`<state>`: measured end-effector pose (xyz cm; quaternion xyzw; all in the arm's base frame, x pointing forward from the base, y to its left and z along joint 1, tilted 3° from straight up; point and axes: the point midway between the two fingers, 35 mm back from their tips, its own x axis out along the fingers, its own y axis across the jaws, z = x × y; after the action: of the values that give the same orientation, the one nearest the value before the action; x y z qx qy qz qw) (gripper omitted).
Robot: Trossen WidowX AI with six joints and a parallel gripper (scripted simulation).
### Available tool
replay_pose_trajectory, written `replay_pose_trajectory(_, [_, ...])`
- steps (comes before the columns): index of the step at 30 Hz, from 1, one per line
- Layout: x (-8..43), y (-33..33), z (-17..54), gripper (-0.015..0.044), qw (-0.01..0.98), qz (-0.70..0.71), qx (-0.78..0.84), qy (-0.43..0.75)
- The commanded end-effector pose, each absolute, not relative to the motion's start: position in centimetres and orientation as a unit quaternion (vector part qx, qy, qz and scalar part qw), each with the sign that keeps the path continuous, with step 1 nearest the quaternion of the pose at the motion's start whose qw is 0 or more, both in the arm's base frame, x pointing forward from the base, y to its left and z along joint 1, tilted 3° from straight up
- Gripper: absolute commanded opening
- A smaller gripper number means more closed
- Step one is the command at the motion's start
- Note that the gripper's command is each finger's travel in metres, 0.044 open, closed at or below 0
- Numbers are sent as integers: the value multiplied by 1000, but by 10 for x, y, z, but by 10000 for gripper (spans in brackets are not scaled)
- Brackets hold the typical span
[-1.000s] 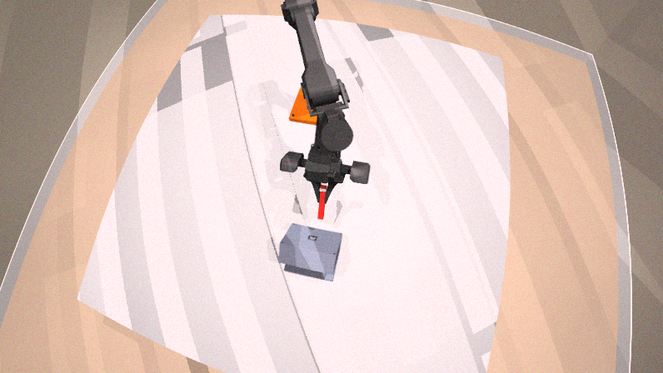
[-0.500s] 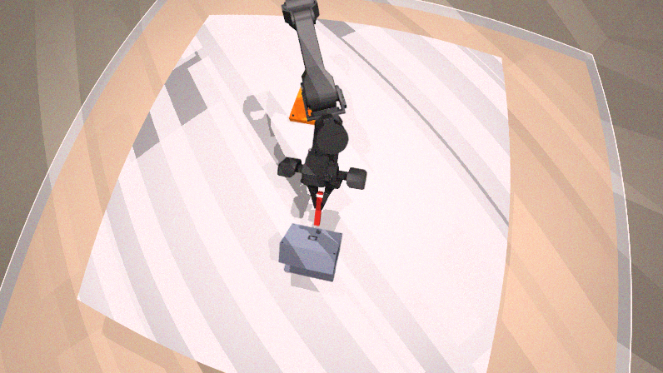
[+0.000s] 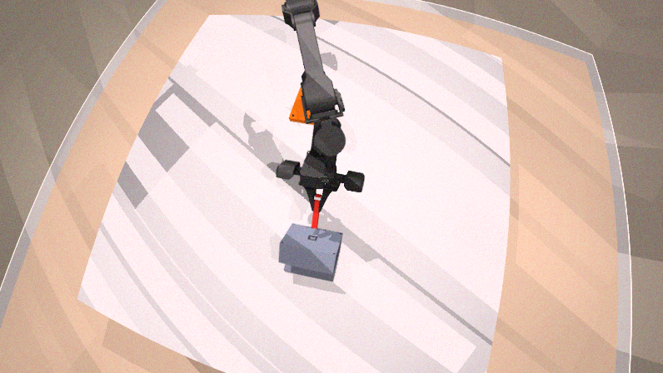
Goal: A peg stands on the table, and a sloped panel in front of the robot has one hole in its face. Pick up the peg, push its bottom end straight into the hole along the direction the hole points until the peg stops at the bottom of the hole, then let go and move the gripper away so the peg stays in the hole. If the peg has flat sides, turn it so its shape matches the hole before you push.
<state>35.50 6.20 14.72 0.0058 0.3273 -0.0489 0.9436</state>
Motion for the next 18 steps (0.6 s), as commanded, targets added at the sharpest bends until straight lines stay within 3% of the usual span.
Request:
replay_pose_trajectory(1, [355,60,144,0,943,-51,1,328])
replay_pose_trajectory(18, [370,59,132,0,944,-52,1,326])
